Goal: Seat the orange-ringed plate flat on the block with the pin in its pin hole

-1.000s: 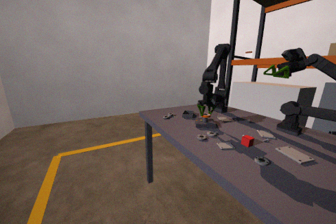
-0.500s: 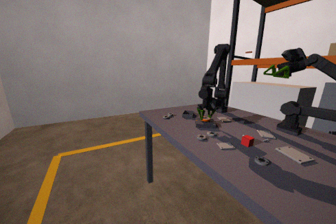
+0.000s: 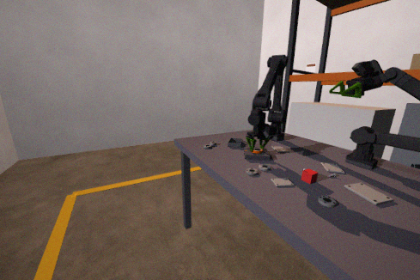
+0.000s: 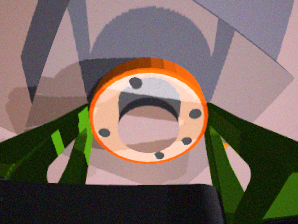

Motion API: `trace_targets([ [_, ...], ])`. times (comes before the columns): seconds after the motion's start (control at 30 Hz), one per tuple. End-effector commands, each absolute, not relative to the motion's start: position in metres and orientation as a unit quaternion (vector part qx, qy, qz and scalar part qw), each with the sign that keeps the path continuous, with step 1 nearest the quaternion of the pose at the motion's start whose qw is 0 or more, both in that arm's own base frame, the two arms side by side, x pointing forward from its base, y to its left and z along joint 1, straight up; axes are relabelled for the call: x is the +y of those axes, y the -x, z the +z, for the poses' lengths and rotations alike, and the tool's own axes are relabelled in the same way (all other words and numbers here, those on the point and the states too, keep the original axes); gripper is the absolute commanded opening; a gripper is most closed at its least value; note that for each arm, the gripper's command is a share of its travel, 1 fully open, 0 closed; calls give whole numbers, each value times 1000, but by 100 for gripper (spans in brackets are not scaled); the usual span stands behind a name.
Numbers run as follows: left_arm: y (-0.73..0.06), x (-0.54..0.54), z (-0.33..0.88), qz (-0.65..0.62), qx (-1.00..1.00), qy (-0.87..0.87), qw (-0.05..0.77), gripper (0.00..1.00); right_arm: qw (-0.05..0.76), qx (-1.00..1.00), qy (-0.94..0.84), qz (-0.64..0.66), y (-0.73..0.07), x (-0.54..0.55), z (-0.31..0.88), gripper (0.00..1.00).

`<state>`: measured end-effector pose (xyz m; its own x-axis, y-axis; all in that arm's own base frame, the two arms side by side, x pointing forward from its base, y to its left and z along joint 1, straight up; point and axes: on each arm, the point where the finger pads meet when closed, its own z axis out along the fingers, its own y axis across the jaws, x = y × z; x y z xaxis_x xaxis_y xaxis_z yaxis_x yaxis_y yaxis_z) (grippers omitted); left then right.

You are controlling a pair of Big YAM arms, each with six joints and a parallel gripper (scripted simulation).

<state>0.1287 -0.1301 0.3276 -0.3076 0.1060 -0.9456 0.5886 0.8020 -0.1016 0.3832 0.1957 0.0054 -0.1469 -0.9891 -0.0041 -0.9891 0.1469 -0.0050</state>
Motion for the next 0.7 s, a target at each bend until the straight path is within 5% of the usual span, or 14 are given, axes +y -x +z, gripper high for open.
trace_targets([
  [0.0, -129, -126, 332, -226, 775, -219, 548, 100, -30, 754, 656, 6, -364, 191, -24, 60],
  [0.47, -129, -126, 332, -226, 775, -219, 548, 100, -47, 754, 655, 10, -356, 187, -25, 60],
  [0.67, -129, -126, 332, -226, 775, -219, 548, 100, 7, 756, 654, -3, -390, 199, 13, 60],
])
